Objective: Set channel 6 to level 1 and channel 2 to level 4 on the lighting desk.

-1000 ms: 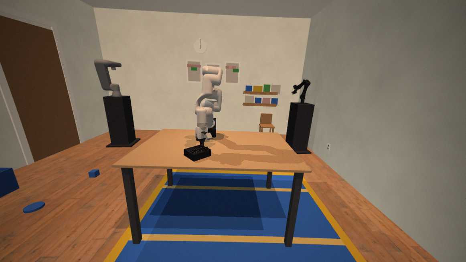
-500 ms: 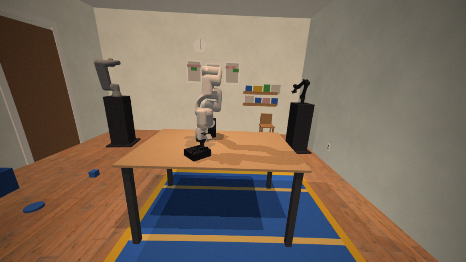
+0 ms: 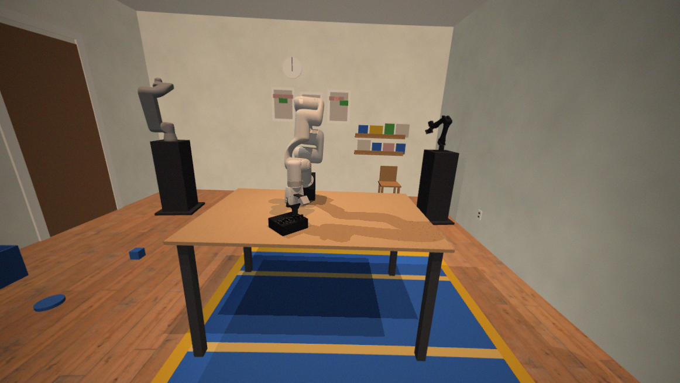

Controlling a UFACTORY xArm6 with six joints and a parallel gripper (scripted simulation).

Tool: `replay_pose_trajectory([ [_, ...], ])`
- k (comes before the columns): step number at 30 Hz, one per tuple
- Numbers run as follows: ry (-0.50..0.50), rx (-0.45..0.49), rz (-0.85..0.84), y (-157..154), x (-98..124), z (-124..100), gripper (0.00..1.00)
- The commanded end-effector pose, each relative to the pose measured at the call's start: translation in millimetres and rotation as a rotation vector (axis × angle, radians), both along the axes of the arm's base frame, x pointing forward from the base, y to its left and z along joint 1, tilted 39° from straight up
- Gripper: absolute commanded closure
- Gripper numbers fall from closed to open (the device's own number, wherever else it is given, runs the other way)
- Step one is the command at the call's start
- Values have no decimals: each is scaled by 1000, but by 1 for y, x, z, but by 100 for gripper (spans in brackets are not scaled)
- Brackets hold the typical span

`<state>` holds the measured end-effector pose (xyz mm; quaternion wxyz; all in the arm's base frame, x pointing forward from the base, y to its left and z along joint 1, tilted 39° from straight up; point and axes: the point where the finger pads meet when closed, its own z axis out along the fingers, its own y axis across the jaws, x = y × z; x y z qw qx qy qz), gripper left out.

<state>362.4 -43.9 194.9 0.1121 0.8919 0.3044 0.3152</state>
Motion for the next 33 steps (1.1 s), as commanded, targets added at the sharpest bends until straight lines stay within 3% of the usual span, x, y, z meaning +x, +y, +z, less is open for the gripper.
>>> replay_pose_trajectory([
  [1,-3,0,0,0,1,1,100],
  [33,-2,0,0,8,9,8,100],
])
